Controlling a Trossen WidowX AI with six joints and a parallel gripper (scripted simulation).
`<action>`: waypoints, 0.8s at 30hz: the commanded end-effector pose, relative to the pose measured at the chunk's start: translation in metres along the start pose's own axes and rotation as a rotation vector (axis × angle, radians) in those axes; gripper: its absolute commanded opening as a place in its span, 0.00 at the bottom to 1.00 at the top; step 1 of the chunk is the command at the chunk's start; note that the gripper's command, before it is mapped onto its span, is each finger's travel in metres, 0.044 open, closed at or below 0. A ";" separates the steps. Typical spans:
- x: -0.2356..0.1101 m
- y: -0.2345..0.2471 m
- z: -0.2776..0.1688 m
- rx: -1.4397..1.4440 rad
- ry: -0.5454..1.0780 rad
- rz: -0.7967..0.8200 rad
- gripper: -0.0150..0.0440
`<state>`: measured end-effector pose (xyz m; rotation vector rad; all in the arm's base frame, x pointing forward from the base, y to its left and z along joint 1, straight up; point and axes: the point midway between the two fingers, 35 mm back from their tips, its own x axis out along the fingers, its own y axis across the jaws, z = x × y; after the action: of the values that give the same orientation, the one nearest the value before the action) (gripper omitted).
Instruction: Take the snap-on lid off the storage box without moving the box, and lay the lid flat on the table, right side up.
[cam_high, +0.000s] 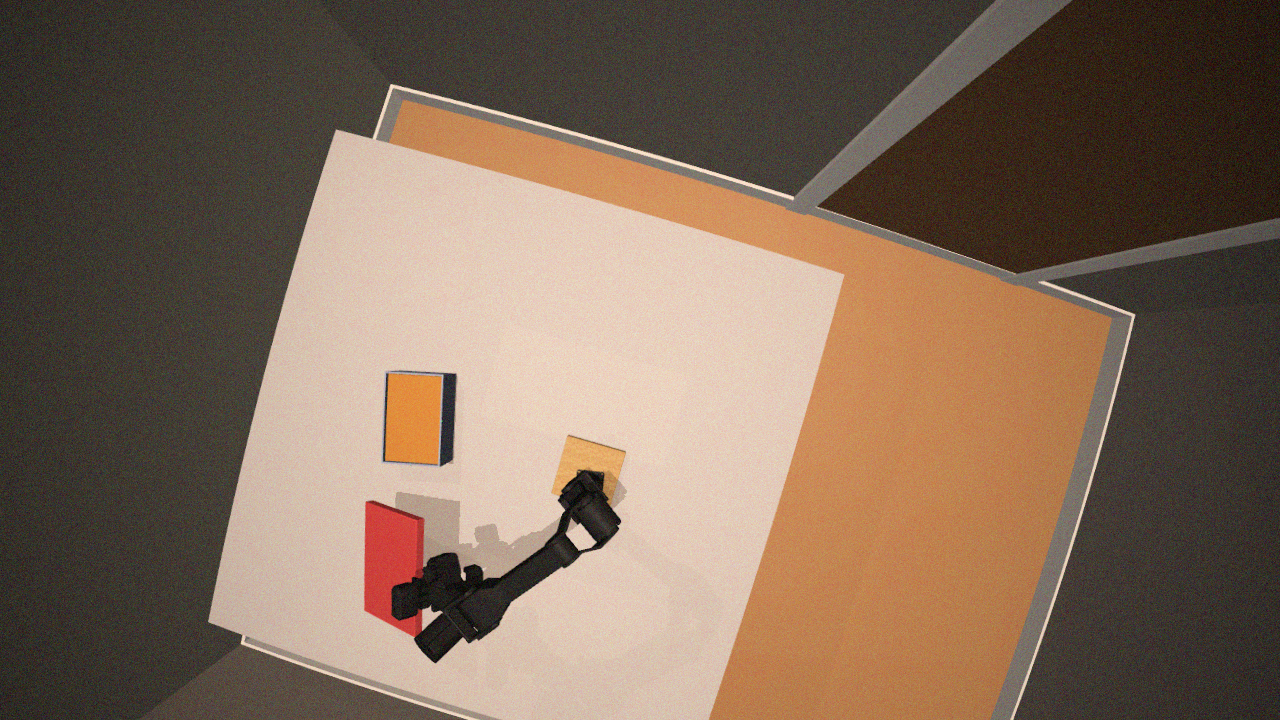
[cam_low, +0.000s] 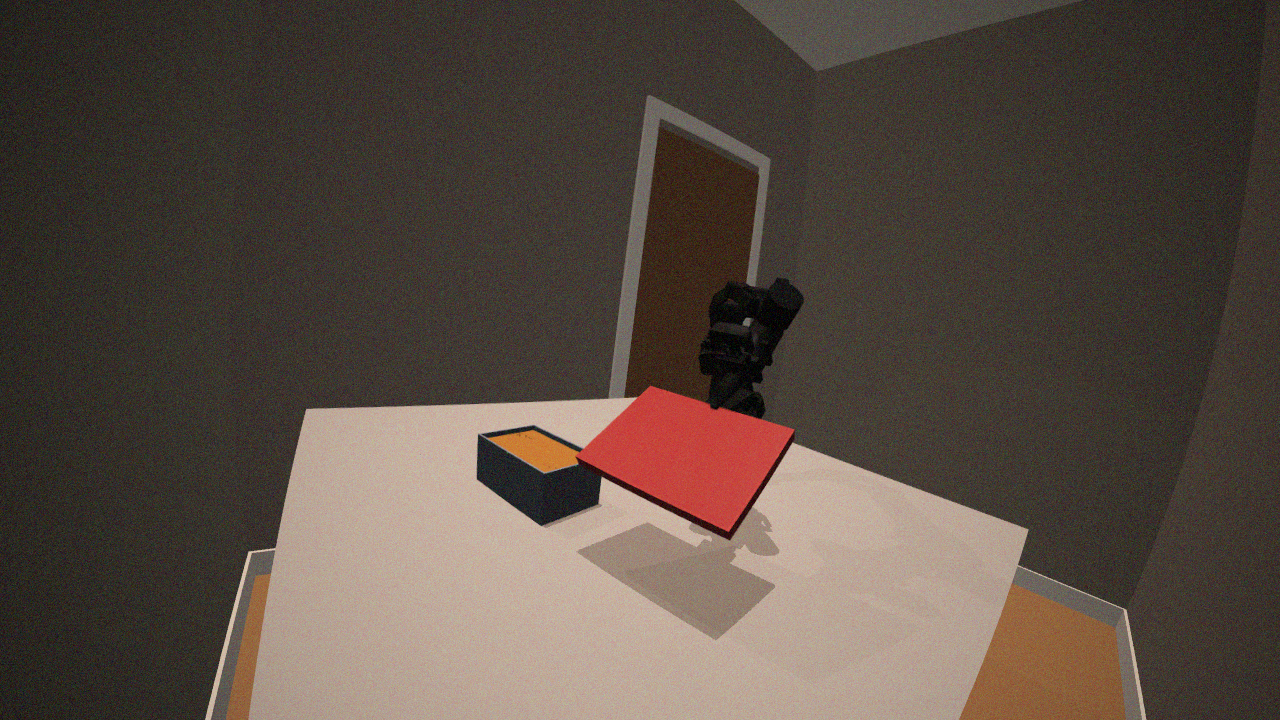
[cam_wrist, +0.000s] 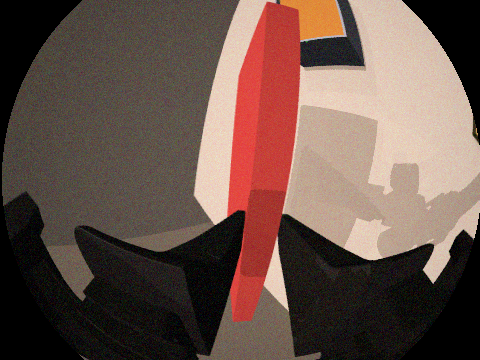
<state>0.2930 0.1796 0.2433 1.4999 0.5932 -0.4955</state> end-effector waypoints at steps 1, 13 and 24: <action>-0.001 0.004 -0.008 0.007 -0.003 0.011 0.25; -0.003 0.003 -0.032 0.009 -0.002 0.011 0.25; -0.003 0.002 -0.049 0.010 -0.001 0.010 0.25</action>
<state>0.2874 0.2259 0.2444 1.5024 0.5980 -0.4939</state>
